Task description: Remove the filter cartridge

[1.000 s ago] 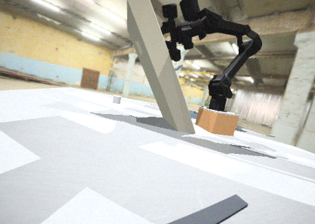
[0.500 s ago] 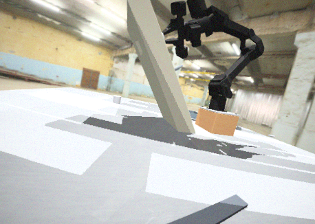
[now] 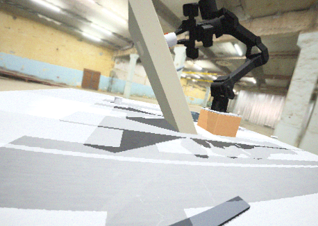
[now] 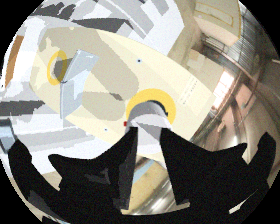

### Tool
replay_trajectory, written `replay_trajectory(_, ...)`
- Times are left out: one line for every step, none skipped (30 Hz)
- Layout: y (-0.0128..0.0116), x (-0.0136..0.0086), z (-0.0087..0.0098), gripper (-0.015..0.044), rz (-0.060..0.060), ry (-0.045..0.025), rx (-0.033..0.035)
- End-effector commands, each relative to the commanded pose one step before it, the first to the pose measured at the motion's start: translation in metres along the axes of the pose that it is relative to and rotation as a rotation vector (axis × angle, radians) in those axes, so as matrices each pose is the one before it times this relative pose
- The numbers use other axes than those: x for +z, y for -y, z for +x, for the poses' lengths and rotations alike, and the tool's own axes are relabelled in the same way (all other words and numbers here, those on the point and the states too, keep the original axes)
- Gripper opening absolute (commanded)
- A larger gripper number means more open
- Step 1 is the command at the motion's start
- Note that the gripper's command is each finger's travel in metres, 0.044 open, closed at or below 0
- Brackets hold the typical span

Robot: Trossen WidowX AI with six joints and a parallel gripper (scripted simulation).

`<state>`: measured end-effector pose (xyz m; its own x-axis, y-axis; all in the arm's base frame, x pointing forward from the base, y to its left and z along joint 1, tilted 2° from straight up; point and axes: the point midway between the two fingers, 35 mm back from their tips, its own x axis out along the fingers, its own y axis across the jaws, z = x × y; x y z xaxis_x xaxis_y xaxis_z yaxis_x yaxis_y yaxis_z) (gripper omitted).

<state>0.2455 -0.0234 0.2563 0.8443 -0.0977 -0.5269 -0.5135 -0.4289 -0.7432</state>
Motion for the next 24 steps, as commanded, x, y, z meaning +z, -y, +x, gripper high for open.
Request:
replay_trajectory(-0.01301,0.00628,0.00147,0.0000,0.0055,-0.00344,0.00337)
replay_trajectory(-0.00312,0.00166,0.00036,0.0000,0.0000,0.00006,0.00011)
replay_trajectory(-0.00312,0.00166,0.00039,0.0000,0.0000,0.00006,0.00011)
replay_trajectory(-0.00313,0.00166,0.00042,0.0000,0.0000,0.00006,0.00011)
replay_trajectory(-0.00313,0.00167,0.00045,0.0000,0.0000,0.00006,0.00011)
replay_trajectory(-0.00314,0.00167,0.00048,0.0000,0.0000,0.00006,0.00011)
replay_trajectory(-0.00314,0.00167,0.00051,0.0000,0.0000,0.00006,0.00011)
replay_trajectory(-0.00315,0.00168,0.00054,0.0000,0.0000,0.00006,0.00011)
replay_trajectory(-0.00315,0.00168,0.00057,0.0000,0.0000,0.00006,0.00010)
replay_trajectory(-0.00315,0.00168,0.00060,0.0000,0.0000,0.00005,0.00010)
replay_trajectory(-0.00316,0.00168,0.00063,0.0000,0.0000,0.00005,0.00010)
replay_trajectory(-0.00316,0.00169,0.00066,0.0000,0.0000,0.00005,0.00010)
replay_trajectory(-0.00316,0.00169,0.00069,0.0000,0.0000,0.00005,0.00010)
replay_trajectory(-0.00316,0.00169,0.00072,0.0000,0.0000,0.00005,0.00010)
replay_trajectory(-0.00263,0.00140,0.00062,0.0000,0.0000,0.00004,0.00008)
replay_trajectory(-0.00158,0.00084,0.00038,0.0000,0.0000,0.00002,0.00005)
replay_trajectory(-0.00053,0.00028,0.00013,0.0000,0.0000,0.00001,0.00002)
replay_trajectory(0.00586,-0.00241,-0.00153,0.0026,-0.0055,0.00694,0.00331)
replay_trajectory(0.00000,0.00000,0.00000,0.0053,0.0000,0.00000,0.00000)
replay_trajectory(0.00000,0.00000,0.00000,0.0079,0.0000,0.00000,0.00000)
replay_trajectory(0.00000,0.00000,0.00000,0.0105,0.0000,0.00000,0.00000)
replay_trajectory(0.00000,0.00000,0.00000,0.0111,0.0000,0.00000,0.00000)
replay_trajectory(0.00000,0.00000,0.00000,0.0111,0.0000,0.00000,0.00000)
replay_trajectory(0.00000,0.00000,0.00000,0.0111,0.0000,0.00000,0.00000)
